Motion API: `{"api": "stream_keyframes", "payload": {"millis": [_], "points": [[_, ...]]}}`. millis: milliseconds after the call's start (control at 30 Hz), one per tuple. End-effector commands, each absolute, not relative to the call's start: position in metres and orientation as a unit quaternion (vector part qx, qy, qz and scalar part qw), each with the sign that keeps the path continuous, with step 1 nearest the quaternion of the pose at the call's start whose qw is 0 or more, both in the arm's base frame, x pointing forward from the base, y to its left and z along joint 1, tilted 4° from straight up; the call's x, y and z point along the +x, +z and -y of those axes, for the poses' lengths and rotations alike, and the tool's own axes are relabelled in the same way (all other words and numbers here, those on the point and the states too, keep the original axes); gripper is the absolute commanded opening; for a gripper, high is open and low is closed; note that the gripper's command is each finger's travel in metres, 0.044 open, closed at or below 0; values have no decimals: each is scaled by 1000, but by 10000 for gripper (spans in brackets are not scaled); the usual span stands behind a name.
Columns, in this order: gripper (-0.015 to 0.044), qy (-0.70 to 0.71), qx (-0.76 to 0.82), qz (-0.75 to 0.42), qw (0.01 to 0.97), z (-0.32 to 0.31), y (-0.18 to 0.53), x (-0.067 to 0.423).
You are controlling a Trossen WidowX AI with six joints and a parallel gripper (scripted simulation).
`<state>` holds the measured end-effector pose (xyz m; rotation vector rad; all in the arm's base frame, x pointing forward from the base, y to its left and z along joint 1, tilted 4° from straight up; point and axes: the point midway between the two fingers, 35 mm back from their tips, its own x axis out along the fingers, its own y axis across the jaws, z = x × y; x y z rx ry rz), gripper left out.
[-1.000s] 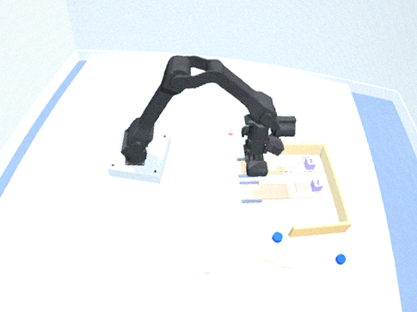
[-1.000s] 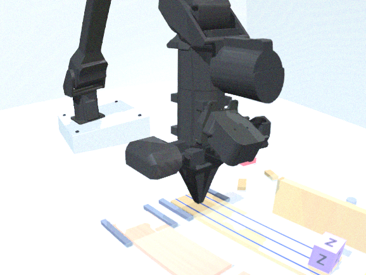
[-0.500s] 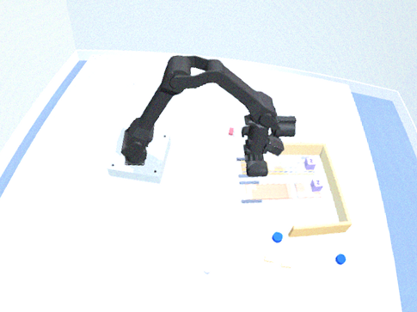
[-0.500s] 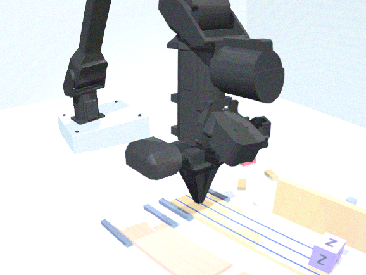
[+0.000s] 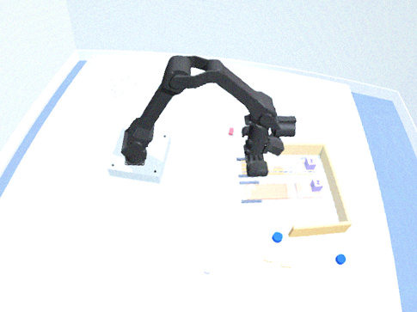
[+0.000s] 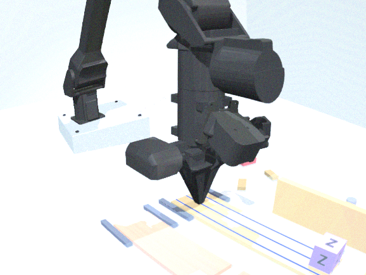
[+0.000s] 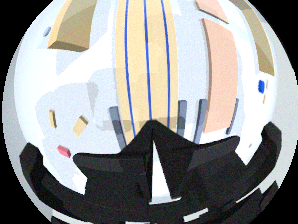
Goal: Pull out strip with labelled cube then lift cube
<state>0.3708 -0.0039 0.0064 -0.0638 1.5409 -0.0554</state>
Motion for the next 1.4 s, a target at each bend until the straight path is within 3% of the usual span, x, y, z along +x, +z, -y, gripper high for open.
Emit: {"api": "stream_keyframes", "payload": {"millis": [0, 1367], "points": [[0, -22, -28, -697, 716, 3, 4, 368], [0, -22, -28, -699, 714, 6, -1, 304]]}}
